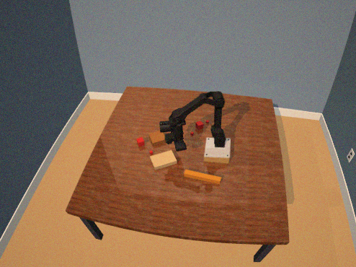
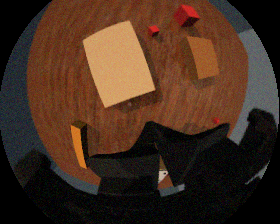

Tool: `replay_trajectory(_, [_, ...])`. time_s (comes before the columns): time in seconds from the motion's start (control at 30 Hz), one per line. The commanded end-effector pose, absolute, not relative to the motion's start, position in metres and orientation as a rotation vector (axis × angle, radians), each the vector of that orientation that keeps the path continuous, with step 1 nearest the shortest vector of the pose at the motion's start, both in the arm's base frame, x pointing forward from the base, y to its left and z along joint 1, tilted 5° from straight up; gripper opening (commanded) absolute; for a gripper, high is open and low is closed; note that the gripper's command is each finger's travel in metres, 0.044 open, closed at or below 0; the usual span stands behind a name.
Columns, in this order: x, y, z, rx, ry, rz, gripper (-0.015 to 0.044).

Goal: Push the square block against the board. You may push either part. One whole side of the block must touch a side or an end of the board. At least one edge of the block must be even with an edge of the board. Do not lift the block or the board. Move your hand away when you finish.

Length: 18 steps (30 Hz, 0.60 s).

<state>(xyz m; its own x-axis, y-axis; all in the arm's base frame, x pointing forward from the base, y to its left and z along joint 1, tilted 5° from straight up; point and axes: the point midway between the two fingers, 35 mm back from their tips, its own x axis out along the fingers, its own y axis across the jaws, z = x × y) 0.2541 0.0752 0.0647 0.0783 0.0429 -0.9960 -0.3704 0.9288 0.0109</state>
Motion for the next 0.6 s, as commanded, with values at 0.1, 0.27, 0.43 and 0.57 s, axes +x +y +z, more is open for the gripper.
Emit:
replay_trajectory(0.1, [0.292,0.063,0.076,-0.097,1.481,0.162,0.0])
replay_trajectory(0.27, [0.323,0.049,0.083,0.041,1.486,0.033,0.0])
replay_trajectory(0.43, [0.353,0.031,0.087,0.18,1.482,-0.095,0.0])
replay_trajectory(0.57, [0.375,0.014,0.089,0.291,1.473,-0.198,0.0])
